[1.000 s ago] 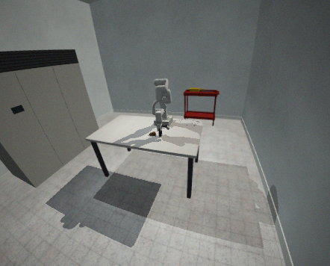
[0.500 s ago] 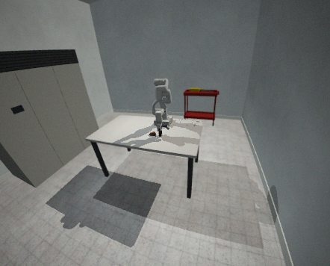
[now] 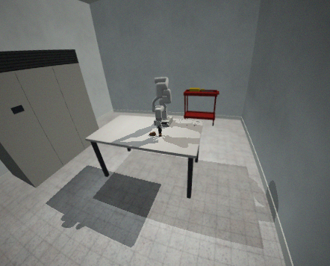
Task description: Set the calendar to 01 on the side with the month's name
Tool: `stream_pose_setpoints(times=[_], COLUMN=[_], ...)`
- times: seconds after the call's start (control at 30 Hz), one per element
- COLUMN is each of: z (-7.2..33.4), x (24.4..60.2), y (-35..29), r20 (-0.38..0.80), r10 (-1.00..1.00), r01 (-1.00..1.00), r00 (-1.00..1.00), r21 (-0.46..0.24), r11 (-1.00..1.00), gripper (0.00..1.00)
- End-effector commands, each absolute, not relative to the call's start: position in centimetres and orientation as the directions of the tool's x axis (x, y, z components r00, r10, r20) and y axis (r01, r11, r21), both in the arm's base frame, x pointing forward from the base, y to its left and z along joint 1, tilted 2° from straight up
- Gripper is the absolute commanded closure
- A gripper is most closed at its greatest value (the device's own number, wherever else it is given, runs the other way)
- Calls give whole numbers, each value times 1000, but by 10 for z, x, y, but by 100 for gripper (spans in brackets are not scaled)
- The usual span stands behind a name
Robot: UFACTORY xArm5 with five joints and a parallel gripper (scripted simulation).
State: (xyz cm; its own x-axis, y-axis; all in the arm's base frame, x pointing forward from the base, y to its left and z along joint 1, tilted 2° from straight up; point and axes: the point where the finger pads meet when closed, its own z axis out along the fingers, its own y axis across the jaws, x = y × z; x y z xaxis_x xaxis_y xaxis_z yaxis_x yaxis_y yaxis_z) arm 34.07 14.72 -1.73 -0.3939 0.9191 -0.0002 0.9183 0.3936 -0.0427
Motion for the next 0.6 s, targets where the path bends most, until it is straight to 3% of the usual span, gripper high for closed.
stream_pose_setpoints(times=[0.0, 0.47, 0.5, 0.57], z=[8, 37, 37, 37], x=[342, 343, 343, 343], y=[148, 148, 148, 148], r20=[0, 0, 0, 0], r10=[919, 919, 919, 919], r01=[918, 918, 918, 918], r00=[-394, -394, -394, -394], r21=[-40, -40, -40, -40], r11=[394, 394, 394, 394], gripper=[53, 53, 0, 0])
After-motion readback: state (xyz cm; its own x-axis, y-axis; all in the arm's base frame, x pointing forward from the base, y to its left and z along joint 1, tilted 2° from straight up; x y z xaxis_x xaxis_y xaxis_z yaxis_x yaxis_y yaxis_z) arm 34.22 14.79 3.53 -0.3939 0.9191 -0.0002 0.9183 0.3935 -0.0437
